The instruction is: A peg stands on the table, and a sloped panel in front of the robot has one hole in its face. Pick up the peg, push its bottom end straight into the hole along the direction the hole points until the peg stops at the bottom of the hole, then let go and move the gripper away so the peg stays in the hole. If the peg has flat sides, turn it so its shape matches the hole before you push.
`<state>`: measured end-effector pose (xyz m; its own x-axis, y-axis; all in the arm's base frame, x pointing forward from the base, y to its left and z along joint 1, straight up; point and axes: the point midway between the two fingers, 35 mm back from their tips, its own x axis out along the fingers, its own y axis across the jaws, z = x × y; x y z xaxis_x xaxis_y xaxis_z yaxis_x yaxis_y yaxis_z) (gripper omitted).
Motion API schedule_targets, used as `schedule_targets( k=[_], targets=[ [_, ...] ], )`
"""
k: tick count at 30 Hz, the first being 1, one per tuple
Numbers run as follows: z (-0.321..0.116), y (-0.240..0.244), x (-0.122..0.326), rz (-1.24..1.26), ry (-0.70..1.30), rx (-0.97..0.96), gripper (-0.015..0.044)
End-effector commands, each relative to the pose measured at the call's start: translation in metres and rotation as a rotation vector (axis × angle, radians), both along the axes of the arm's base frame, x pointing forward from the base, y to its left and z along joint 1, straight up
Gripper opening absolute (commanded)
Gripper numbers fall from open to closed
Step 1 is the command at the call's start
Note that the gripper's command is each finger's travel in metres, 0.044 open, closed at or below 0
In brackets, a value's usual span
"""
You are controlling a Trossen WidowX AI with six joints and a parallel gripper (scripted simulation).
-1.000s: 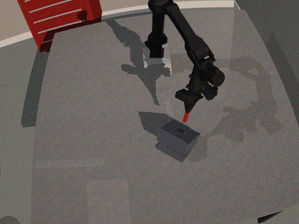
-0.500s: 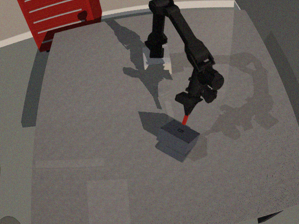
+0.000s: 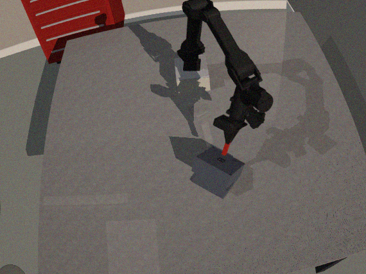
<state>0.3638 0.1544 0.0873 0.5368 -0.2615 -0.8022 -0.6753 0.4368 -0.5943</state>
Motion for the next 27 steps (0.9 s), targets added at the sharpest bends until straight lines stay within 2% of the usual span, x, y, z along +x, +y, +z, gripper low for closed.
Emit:
schedule_targets(
  k=[1, 27],
  targets=[
    [-0.009, -0.002, 0.002, 0.003, 0.014, -0.011, 0.0],
    [-0.018, -0.005, 0.006, 0.002, 0.01, -0.009, 0.0]
  ],
)
